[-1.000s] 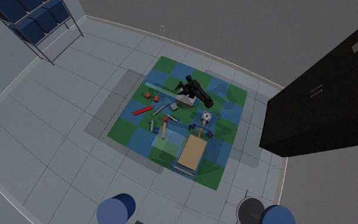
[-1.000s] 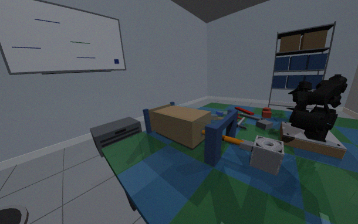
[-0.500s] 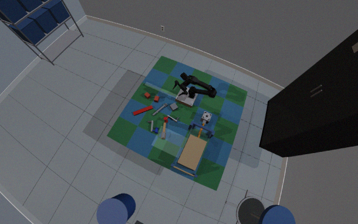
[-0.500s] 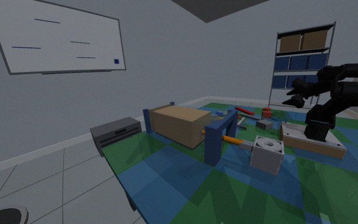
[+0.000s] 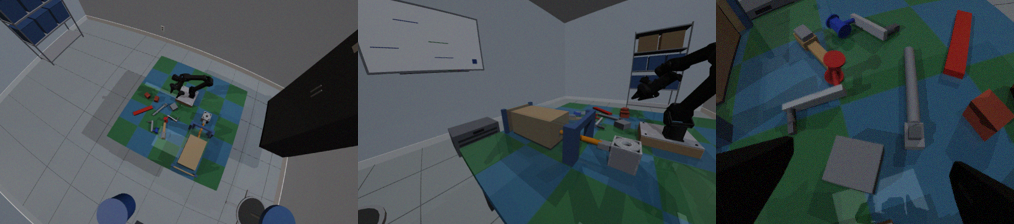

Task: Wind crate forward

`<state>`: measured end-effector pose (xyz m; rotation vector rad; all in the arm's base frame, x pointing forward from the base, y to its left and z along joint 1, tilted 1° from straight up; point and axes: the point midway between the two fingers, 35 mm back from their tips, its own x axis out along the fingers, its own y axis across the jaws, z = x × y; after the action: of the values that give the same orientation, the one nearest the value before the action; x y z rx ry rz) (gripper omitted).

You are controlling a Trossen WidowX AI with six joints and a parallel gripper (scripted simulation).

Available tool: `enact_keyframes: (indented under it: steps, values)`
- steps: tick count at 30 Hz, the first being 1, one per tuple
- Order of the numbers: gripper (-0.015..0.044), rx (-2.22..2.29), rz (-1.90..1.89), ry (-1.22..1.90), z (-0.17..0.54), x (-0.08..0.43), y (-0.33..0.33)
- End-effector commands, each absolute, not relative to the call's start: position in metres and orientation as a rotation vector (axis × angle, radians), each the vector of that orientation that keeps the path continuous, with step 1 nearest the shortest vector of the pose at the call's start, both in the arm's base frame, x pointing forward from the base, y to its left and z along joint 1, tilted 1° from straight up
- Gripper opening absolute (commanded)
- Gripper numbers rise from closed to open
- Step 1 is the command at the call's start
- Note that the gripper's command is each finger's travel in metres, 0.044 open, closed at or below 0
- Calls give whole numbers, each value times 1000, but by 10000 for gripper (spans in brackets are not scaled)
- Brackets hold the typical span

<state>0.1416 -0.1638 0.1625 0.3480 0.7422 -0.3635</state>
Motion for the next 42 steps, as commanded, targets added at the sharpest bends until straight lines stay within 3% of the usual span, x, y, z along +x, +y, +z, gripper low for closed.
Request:
enact_keyframes:
  steps: [1, 32, 42]
  values:
    - [440, 869, -514, 966, 146, 202, -174]
    - [440, 1286, -1291, 1129, 56, 341, -110]
    - [440, 1287, -1300, 1126, 55, 342, -109]
